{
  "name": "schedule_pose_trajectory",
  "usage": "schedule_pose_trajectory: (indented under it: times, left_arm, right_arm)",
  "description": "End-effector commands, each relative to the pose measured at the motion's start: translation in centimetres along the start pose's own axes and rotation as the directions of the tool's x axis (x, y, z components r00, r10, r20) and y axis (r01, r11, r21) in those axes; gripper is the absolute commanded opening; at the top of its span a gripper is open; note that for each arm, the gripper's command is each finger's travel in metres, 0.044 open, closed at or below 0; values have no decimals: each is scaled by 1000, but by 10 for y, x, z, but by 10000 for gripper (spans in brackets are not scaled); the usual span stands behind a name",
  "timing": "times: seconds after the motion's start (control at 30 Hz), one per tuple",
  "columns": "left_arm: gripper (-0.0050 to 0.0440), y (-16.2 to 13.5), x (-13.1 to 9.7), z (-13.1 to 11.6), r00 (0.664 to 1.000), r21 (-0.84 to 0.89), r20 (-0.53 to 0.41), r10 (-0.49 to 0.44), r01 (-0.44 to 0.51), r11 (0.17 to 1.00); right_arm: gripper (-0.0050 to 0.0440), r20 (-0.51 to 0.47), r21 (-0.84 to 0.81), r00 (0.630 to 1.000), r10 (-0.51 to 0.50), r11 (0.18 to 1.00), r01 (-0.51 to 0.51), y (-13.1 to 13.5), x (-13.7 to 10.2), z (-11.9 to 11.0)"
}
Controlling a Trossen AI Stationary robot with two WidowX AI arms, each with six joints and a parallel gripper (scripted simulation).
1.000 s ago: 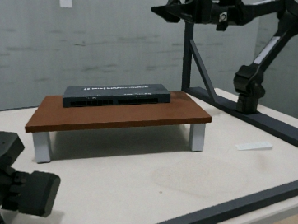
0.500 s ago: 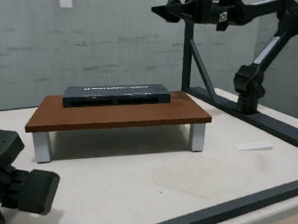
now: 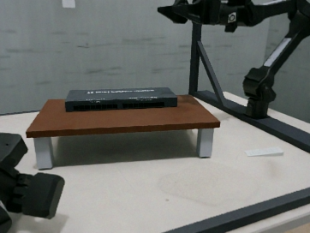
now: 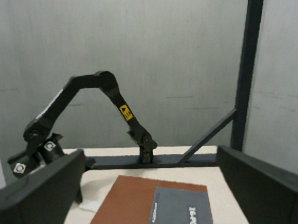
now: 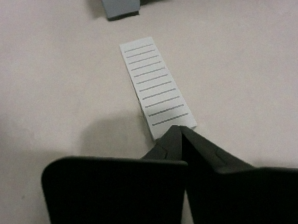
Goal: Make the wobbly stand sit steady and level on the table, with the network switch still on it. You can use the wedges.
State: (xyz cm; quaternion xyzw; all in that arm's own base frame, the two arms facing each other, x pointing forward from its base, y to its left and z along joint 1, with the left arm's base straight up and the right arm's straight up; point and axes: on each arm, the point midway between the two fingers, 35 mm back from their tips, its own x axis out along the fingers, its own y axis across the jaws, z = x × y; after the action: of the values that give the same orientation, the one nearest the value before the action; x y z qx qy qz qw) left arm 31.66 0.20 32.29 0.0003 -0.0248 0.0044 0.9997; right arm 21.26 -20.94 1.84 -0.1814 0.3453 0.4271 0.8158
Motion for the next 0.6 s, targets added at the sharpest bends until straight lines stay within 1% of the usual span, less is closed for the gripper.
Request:
schedule_pose_trajectory:
  times: [0.0,0.57]
  left_arm:
    - [400,0,-3,19,999,5,46,0,0,1000]
    - [400,0,-3,19,999,5,46,0,0,1000]
  right_arm:
    - [-50,-13,-19,999,-37,999,37,-4,-9,9]
    - [-50,-12,-22,999,-33,999,33,-1,-3,14]
